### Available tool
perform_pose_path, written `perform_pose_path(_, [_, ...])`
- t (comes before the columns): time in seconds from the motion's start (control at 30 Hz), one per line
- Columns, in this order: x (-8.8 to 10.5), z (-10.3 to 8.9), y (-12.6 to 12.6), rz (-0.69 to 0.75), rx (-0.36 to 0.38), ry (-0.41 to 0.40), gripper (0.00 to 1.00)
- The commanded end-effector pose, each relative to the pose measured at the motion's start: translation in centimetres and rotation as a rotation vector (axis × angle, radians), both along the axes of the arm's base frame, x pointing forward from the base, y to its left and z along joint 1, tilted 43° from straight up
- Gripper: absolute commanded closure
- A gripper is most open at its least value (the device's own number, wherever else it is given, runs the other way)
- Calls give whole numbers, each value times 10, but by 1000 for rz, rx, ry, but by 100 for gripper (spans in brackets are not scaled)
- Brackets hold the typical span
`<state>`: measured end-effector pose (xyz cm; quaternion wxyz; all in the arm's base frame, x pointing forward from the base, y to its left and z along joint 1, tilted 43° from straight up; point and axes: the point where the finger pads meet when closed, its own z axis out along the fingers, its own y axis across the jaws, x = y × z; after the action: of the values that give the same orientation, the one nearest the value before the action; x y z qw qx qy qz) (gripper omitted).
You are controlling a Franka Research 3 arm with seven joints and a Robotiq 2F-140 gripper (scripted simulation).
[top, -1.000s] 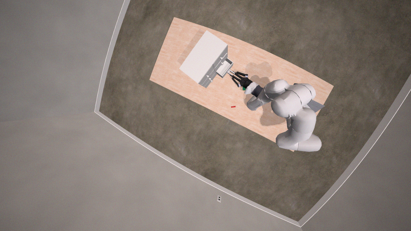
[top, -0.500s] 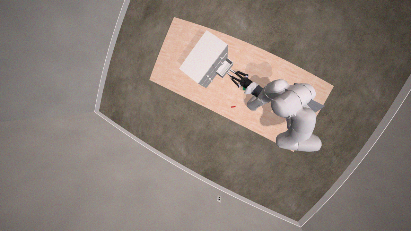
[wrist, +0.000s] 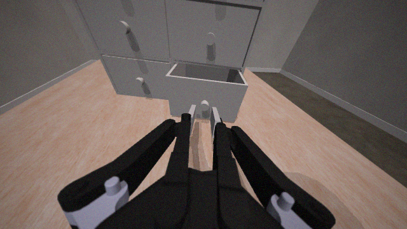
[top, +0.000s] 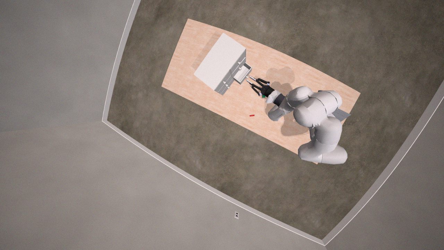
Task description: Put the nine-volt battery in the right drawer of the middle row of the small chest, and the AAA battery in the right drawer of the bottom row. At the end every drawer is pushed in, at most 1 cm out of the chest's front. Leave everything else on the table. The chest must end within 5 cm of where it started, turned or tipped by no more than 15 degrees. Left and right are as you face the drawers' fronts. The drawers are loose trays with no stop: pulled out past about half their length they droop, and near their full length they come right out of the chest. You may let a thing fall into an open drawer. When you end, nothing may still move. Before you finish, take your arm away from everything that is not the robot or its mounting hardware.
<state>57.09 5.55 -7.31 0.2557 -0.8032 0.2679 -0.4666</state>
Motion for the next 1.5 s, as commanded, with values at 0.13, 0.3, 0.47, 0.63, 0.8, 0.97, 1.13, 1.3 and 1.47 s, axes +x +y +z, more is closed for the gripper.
perform_pose_path(0.13, [-24, 7, -1, -5, -8, -11, 80])
perform_pose_path(0.3, [-33, 9, 0, -5, -8, -11, 80])
perform_pose_path(0.47, [-35, 12, -2, -5, -8, -11, 80])
perform_pose_path(0.63, [-49, 41, -25, -5, -8, -11, 80])
perform_pose_path(0.8, [-62, 68, -45, -5, -8, -11, 80])
perform_pose_path(0.97, [-74, 92, -64, -5, -8, -11, 80])
perform_pose_path(1.13, [-74, 93, -65, -5, -8, -10, 80])
perform_pose_path(1.3, [-74, 93, -65, -3, -7, -8, 80])
perform_pose_path(1.47, [-75, 95, -66, 8, -4, 3, 80])
